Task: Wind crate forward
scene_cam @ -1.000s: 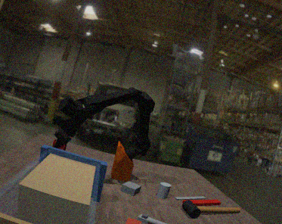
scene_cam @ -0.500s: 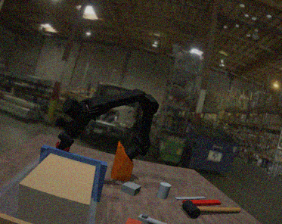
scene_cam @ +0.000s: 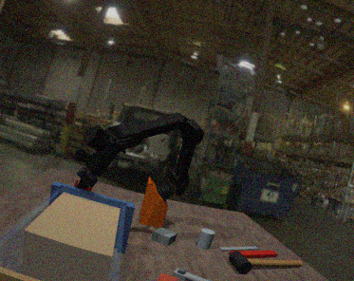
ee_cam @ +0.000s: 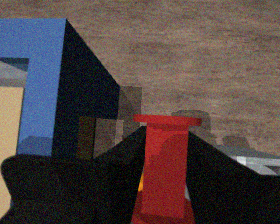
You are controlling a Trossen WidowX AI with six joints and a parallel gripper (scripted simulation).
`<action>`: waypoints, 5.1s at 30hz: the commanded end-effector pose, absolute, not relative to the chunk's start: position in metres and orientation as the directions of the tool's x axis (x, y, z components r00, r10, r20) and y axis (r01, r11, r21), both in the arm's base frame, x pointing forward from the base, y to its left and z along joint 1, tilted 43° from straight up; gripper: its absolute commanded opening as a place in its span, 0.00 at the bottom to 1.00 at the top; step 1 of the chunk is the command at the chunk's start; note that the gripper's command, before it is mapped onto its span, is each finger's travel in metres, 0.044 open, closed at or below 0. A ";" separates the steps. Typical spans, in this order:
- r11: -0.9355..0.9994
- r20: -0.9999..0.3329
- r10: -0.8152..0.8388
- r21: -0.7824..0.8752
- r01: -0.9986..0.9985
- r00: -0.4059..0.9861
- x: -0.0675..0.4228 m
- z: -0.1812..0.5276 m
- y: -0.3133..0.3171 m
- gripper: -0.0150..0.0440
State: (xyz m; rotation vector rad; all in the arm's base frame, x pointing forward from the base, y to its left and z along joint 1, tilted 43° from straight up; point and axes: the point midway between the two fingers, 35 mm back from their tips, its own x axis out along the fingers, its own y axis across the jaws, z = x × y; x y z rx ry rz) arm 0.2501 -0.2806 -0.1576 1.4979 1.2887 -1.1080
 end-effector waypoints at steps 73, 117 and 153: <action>-0.101 -0.956 0.280 0.060 0.993 0.086 0.236 -0.081 -0.182 0.25; -0.101 -0.956 0.281 0.056 0.993 0.083 0.174 -0.068 -0.156 0.25; -0.099 -0.956 0.270 0.089 0.991 0.113 0.170 -0.007 -0.208 1.00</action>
